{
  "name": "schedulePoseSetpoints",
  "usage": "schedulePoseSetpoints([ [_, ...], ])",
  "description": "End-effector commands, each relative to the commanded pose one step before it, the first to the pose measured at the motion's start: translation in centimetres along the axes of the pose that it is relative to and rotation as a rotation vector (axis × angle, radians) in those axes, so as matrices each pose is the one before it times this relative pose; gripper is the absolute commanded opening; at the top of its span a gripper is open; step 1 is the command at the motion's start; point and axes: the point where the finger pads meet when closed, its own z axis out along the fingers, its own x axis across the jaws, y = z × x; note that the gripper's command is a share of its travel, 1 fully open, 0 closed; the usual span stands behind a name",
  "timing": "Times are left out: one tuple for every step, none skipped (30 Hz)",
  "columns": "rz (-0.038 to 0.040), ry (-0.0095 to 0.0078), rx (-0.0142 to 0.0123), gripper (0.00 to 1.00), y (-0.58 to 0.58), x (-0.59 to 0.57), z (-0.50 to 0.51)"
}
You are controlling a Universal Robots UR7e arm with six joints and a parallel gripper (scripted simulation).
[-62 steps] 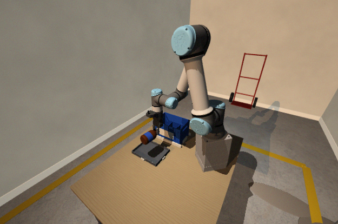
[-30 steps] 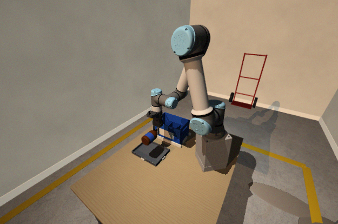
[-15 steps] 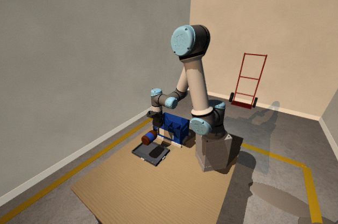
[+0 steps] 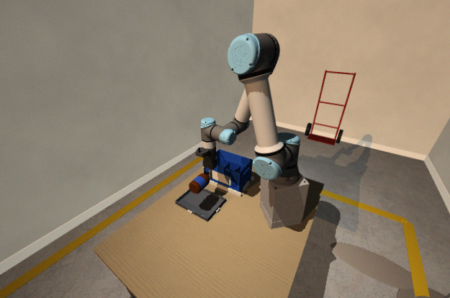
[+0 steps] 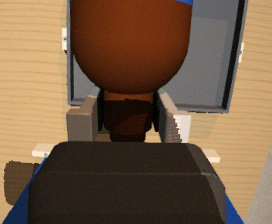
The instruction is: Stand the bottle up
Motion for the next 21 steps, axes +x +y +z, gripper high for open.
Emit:
schedulePoseSetpoints([
  [-0.0639,0.00134,0.00031,0.0,-0.007,0.043,-0.034],
  [-0.01631,0.0,0.0,0.0,0.0,0.0,0.0],
  [-0.01631,0.0,0.0,0.0,0.0,0.0,0.0],
  [-0.01603,0.0,0.0,0.0,0.001,0.0,0.0],
  [-0.01545,0.0,0.0,0.0,0.001,0.0,0.0],
  [-0.01462,0.0,0.0,0.0,0.002,0.0,0.0],
  [0.0,0.0,0.0,0.0,0.0,0.0,0.0],
  [0.0,0.0,0.0,0.0,0.0,0.0,0.0],
  [-0.01354,0.0,0.0,0.0,0.002,0.0,0.0],
  [-0.01225,0.0,0.0,0.0,0.002,0.0,0.0],
  [-0.01079,0.0,0.0,0.0,0.002,0.0,0.0],
  [-0.0092,0.0,0.0,0.0,0.002,0.0,0.0],
  [-0.00754,0.0,0.0,0.0,0.002,0.0,0.0],
  [-0.00587,0.0,0.0,0.0,0.002,0.0,0.0],
  [-0.00426,0.0,0.0,0.0,0.001,0.0,0.0],
  [-0.00279,0.0,0.0,0.0,0.001,0.0,0.0],
  [-0.00154,0.0,0.0,0.0,0.0,0.0,0.0],
  [-0.00061,0.0,0.0,0.0,0.0,0.0,0.0],
  [-0.00009,0.0,0.0,0.0,0.0,0.0,0.0],
  [0.0,0.0,0.0,0.0,0.0,0.0,0.0],
  [0.0,0.0,0.0,0.0,0.0,0.0,0.0],
])
